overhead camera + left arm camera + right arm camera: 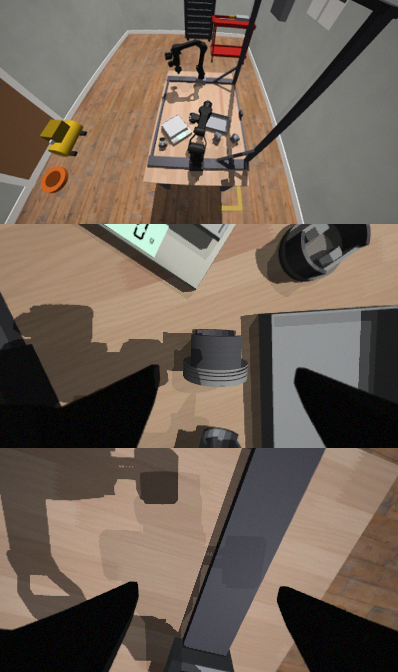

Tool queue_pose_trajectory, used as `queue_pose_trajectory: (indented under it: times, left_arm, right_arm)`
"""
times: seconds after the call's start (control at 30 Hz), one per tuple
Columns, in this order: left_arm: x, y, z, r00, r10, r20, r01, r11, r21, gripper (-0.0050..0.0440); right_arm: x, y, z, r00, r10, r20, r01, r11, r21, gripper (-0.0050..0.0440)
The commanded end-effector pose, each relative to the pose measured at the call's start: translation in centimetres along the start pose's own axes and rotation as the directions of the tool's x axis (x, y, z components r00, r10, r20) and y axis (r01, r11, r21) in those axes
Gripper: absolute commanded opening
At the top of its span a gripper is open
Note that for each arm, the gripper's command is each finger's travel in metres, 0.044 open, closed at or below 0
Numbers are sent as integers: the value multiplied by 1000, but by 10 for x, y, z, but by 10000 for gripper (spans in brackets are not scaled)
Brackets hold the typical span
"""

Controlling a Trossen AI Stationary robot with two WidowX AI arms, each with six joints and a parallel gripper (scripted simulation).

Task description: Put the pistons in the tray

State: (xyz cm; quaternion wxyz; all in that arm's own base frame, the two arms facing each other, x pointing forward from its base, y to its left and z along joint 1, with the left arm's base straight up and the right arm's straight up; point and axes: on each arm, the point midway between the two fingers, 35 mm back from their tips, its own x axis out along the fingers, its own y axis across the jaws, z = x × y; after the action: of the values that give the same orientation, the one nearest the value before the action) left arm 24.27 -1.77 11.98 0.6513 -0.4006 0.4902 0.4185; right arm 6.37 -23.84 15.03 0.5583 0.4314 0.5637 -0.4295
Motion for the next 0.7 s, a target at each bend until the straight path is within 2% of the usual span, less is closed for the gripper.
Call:
queue_pose_trajectory:
  times: [0.0, 0.67]
  left_arm:
    - [4, -2, 0, 1000, -15, 8, 15, 1000, -6, 378]
    - [33, 1, -6, 1000, -15, 8, 15, 1000, -6, 378]
  right_arm:
    - [-8, 0, 5, 999, 2, 32, -3, 1000, 1, 400]
    - [-8, 0, 5, 999, 2, 32, -3, 1000, 1, 400]
